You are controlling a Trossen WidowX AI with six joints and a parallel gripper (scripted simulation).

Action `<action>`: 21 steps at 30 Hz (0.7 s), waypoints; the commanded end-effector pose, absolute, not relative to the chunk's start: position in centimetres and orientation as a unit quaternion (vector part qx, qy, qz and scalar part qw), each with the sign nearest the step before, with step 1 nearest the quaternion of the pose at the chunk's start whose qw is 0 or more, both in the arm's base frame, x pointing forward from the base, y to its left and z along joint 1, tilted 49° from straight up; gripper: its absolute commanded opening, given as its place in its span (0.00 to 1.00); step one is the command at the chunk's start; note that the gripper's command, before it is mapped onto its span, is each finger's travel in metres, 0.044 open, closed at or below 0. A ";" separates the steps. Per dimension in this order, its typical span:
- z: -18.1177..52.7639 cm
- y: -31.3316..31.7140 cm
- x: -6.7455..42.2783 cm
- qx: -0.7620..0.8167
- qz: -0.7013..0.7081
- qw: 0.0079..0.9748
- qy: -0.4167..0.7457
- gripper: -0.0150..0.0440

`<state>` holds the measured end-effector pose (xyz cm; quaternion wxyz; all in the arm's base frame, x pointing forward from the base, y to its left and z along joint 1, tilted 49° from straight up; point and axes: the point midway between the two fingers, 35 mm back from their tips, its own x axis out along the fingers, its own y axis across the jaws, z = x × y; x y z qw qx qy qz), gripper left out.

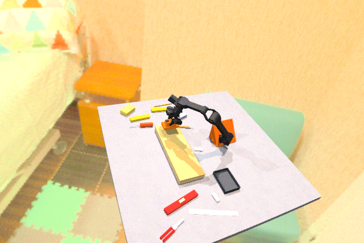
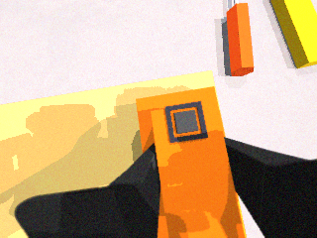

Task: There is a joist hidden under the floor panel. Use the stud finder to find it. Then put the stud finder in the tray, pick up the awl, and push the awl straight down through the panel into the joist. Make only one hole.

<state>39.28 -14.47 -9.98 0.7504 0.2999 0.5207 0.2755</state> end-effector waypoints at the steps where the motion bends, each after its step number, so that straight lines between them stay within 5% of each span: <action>1: -10.3 -14.0 39.2 0.303 0.275 0.750 0.519 0.25; 21: -12.0 -12.2 38.8 0.304 0.276 0.750 0.518 0.25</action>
